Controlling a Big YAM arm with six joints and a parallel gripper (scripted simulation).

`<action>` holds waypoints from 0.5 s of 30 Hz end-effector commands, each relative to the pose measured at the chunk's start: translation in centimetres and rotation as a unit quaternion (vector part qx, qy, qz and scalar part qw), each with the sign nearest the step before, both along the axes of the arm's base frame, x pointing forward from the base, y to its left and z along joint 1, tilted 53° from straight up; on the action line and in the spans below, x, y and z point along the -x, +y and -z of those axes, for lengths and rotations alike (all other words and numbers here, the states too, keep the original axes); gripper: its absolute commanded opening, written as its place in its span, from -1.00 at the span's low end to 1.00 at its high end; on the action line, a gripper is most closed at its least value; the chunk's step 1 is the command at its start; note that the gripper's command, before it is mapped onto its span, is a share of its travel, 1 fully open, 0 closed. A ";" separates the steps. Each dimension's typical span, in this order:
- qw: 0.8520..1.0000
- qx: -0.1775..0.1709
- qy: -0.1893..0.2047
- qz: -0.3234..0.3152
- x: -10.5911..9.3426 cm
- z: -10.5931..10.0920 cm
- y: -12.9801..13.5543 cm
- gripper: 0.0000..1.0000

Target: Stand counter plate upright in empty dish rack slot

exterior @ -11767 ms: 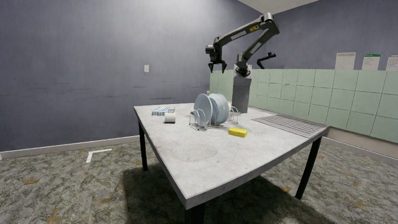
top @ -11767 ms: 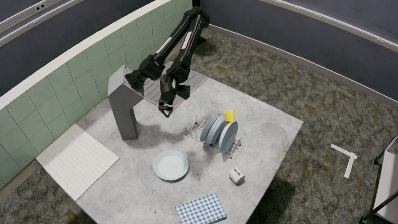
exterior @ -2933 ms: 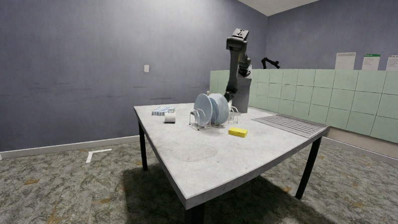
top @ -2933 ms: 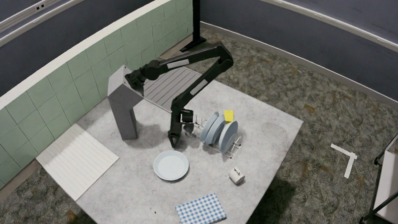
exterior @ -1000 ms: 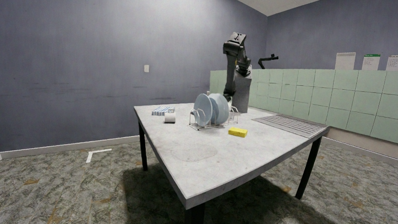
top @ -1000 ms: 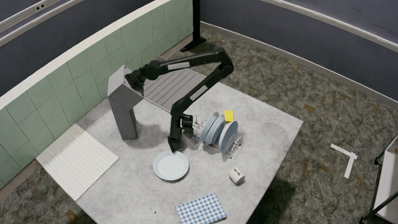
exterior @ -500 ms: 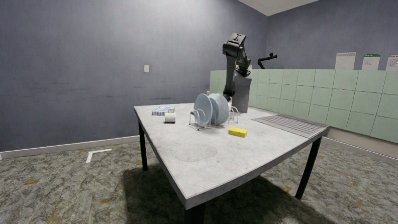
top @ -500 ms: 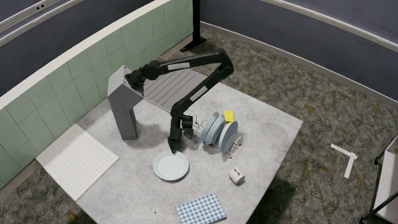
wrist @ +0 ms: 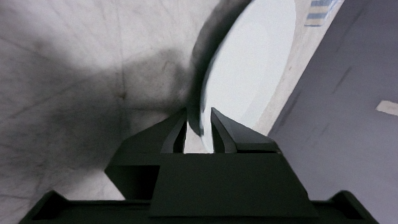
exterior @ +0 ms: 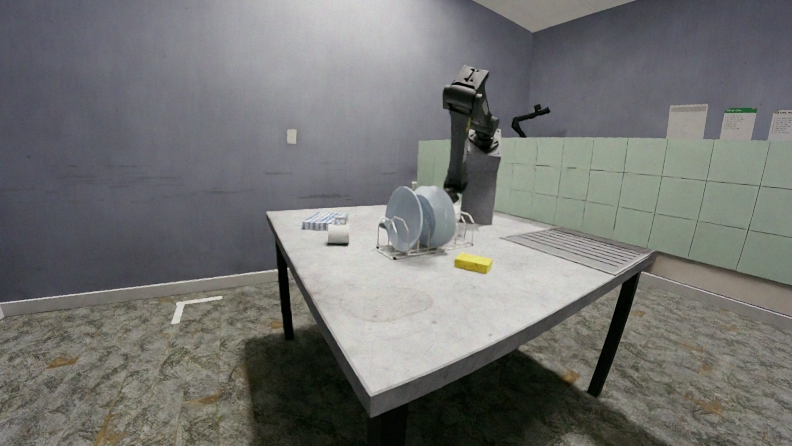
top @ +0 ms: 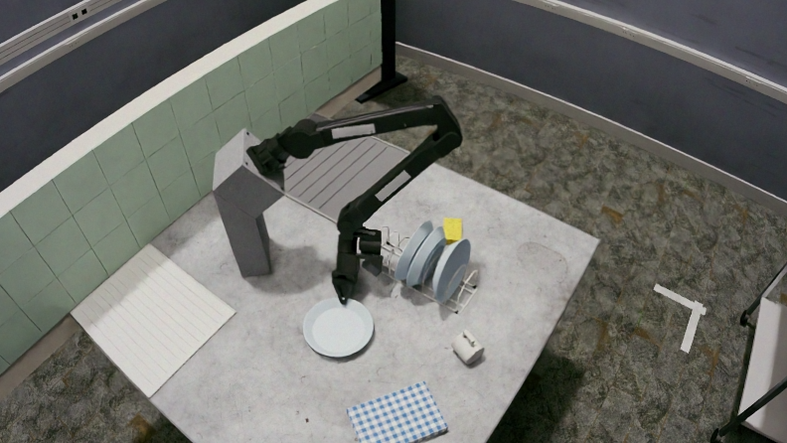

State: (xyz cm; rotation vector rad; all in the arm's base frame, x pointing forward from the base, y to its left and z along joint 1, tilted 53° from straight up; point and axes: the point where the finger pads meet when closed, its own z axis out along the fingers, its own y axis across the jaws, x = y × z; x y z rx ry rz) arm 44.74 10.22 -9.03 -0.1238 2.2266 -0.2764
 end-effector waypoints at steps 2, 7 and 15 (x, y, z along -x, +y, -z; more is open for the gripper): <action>1.000 0.003 0.000 0.008 -0.2 0.2 -1.0 -0.49; 1.000 0.002 -0.002 0.008 -0.3 0.1 -0.9 -0.49; 1.000 0.002 -0.002 0.008 -0.3 0.1 -0.9 -0.49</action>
